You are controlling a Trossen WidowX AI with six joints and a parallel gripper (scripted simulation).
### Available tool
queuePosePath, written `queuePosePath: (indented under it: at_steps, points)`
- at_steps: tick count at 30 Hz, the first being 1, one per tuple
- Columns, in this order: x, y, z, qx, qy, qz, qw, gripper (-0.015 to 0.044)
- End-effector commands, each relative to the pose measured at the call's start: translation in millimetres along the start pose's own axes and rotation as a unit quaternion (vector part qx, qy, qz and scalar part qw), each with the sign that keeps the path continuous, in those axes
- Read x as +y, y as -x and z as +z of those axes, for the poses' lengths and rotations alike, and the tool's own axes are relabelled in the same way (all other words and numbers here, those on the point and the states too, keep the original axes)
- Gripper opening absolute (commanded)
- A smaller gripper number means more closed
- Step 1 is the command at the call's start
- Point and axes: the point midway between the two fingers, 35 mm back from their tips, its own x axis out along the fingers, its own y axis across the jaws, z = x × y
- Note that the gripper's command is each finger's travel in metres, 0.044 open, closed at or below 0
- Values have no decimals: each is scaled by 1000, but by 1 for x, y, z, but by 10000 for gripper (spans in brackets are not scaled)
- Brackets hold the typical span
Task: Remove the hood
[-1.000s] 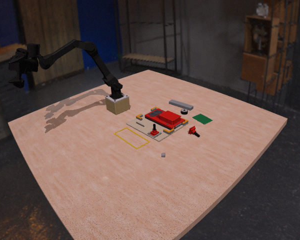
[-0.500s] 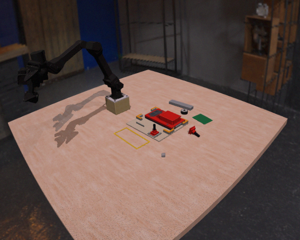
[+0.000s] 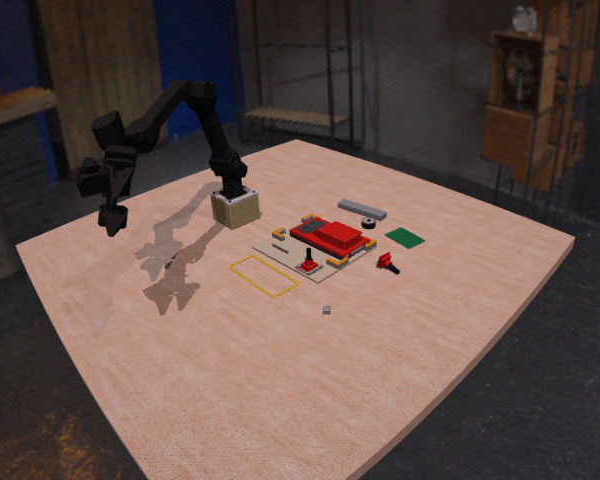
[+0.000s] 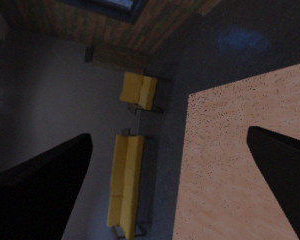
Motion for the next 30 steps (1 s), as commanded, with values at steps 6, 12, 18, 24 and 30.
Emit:
queuePosePath:
  at_steps: [6,12,18,24,30]
  points:
    - [6,-28,-96,80,25,-51,995,440]
    - [5,-36,-162,146,60,-81,984,440]
    - [4,-35,-229,210,104,-110,966,440]
    - [3,-25,-295,272,158,-134,939,440]
    - [-2,-5,-358,336,222,-158,902,440]
